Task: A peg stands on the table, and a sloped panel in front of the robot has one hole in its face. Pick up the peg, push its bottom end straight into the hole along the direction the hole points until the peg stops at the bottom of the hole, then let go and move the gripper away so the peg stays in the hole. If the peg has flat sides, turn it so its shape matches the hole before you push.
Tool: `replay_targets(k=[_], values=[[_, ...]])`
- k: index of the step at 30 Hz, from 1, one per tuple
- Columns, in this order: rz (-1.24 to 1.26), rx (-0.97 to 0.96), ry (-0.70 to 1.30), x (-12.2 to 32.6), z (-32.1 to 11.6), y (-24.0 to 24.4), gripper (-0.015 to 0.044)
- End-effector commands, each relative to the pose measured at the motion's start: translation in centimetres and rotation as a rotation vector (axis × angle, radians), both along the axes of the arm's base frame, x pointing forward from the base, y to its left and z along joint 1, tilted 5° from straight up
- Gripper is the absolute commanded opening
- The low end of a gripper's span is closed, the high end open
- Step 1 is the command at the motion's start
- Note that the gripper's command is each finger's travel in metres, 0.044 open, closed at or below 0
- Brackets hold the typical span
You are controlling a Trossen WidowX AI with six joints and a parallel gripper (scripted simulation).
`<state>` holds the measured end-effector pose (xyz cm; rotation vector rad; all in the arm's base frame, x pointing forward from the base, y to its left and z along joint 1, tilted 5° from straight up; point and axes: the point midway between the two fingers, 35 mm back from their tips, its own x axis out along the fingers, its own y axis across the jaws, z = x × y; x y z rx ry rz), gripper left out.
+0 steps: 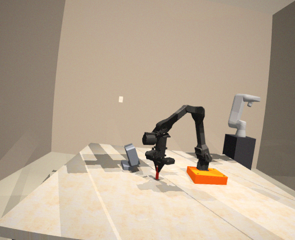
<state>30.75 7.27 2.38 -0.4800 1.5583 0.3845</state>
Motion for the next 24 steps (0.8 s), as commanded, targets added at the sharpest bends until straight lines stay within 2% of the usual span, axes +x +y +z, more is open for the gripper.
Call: replay_targets(k=[1,7,24], values=[[0.0,0.0,0.0,0.0,0.1,0.0,0.0],[0.0,0.001,-0.001,0.2,1.1,0.1,0.0],[0.003,0.006,0.0,0.2,7.9,0.4,0.0]])
